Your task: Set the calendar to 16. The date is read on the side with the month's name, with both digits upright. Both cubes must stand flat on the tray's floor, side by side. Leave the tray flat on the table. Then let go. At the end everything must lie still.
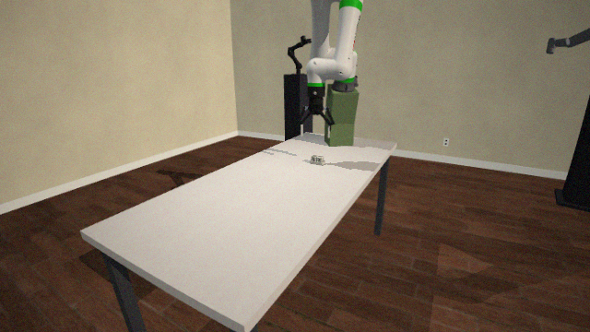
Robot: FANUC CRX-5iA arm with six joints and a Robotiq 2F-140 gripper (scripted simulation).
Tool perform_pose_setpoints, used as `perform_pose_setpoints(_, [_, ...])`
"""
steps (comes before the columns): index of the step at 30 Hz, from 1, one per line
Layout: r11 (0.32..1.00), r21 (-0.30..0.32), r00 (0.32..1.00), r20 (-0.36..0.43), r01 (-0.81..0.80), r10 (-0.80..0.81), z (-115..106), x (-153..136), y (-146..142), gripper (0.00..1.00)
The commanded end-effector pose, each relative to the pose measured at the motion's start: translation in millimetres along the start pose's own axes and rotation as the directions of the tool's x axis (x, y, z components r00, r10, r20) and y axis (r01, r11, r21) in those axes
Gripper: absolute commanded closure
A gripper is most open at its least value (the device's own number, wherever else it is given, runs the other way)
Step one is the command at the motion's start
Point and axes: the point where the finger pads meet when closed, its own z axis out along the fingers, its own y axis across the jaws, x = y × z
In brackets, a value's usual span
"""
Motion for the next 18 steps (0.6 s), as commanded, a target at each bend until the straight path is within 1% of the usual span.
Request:
perform_pose_setpoints(1, [0.990,-0.017,0.990,0.008,0.142,-0.142,2.7,0.0,-0.2,0.00])
perform_pose_setpoints(3, [0.986,-0.016,0.986,0.008,0.167,-0.167,3.3,0.0,-0.2,0.00])
perform_pose_setpoints(4, [0.967,-0.015,0.967,0.010,0.255,-0.254,5.1,0.0,-0.1,0.00])
perform_pose_setpoints(9, [0.933,-0.014,0.933,0.011,0.361,-0.361,7.3,0.0,-0.1,0.00])
perform_pose_setpoints(11, [0.900,-0.012,0.900,0.012,0.436,-0.436,9.0,0.0,0.0,0.00])
perform_pose_setpoints(15, [0.842,-0.010,0.842,0.012,0.539,-0.539,11.4,0.1,0.1,0.00])
perform_pose_setpoints(16, [0.837,-0.010,0.837,0.012,0.547,-0.547,11.6,0.1,0.1,0.00])
perform_pose_setpoints(17, [0.809,-0.010,0.809,0.013,0.588,-0.587,12.6,0.1,0.1,0.00])
perform_pose_setpoints(18, [0.809,-0.010,0.809,0.013,0.588,-0.587,12.6,0.1,0.1,0.00])
